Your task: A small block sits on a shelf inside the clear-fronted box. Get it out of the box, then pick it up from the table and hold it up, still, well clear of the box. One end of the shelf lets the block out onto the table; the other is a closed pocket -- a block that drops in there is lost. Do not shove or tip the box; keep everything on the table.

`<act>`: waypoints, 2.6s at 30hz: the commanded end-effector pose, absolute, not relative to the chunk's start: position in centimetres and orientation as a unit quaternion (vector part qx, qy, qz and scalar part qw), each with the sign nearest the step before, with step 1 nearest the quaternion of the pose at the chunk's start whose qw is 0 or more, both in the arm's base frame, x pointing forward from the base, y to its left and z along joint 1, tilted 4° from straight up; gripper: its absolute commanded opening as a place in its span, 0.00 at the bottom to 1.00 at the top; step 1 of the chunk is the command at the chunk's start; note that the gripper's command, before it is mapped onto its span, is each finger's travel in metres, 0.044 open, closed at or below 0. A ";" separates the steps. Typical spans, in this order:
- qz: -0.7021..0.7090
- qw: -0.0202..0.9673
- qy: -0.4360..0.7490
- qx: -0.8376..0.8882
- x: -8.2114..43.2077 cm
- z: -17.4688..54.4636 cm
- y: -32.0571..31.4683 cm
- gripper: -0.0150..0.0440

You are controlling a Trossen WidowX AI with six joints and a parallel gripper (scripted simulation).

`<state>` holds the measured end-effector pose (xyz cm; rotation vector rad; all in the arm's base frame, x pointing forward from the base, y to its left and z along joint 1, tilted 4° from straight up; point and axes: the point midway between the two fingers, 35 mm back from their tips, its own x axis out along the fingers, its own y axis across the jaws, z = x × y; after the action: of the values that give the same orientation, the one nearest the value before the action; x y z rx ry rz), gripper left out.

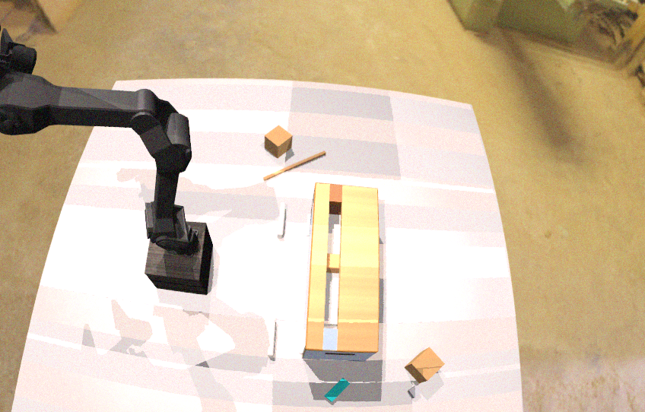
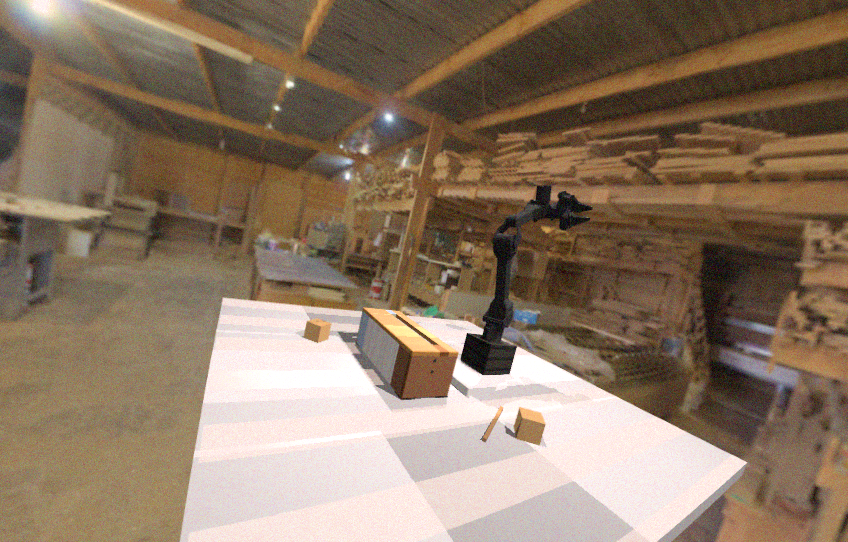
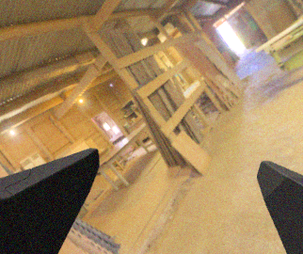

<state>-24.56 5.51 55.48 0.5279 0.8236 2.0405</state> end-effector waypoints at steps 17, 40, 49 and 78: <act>0.976 0.170 0.127 0.042 -28.8 51.3 -10.7 0.93; 0.878 -0.382 -0.286 -0.022 -8.1 37.9 -36.8 0.93; 0.763 -0.519 -0.385 0.021 3.8 33.6 -38.4 0.93; -0.112 -0.597 -0.642 0.468 33.2 13.0 -7.3 0.93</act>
<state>33.34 -10.81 14.67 -0.9887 1.4735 0.0821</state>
